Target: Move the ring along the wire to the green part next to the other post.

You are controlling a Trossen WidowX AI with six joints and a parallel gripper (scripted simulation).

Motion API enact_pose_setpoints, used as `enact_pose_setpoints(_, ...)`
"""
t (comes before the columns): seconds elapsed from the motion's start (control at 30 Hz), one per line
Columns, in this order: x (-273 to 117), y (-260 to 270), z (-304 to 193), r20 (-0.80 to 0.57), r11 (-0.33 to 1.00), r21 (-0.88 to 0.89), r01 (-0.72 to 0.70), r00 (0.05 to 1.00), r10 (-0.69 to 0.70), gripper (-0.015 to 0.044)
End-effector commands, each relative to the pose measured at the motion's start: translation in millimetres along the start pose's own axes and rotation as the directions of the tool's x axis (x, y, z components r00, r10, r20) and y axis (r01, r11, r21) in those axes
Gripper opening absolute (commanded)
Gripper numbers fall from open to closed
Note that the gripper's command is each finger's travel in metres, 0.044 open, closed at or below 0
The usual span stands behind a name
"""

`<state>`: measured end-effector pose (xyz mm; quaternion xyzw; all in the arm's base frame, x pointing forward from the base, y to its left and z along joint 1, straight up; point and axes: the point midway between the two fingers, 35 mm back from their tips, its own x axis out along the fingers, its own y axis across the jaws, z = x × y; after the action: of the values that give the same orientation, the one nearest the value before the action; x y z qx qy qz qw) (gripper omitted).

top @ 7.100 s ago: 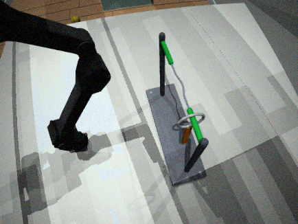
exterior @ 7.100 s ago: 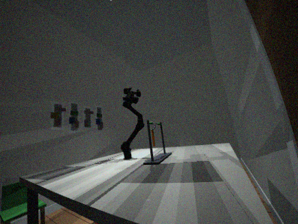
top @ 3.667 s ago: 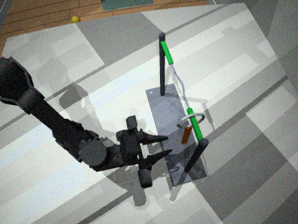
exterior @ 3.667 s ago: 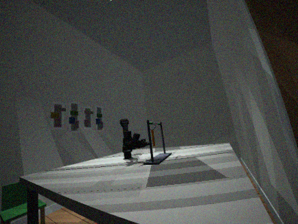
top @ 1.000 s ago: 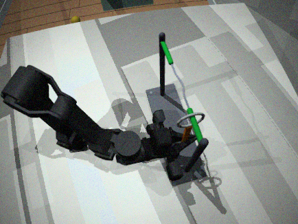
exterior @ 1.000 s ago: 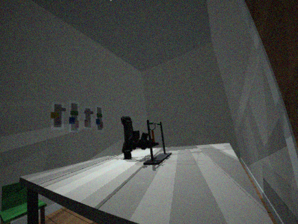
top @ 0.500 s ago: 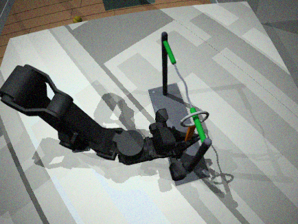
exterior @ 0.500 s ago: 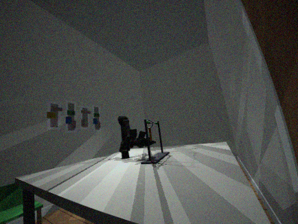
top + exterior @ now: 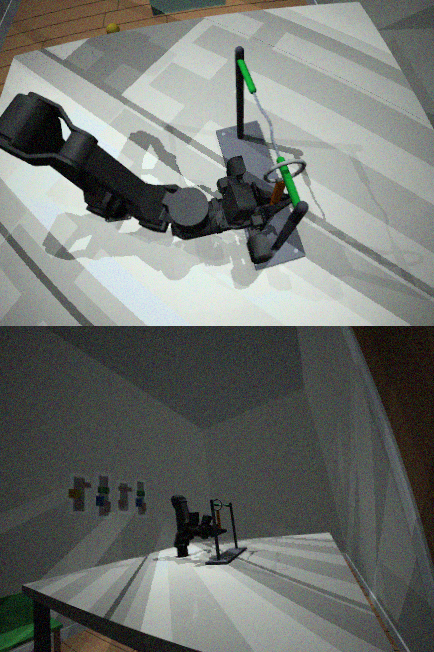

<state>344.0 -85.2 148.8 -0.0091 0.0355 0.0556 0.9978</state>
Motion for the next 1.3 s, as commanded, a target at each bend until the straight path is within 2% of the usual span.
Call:
enact_pose_setpoints(0.0, 0, 0, 0, -0.001, 1.000, 0.000, -0.003, 1.000, 0.003, -0.0150)
enact_pose_setpoints(1.27, 0, 38, 0, 0.003, 1.000, 0.022, 0.012, 1.000, -0.012, -0.0150)
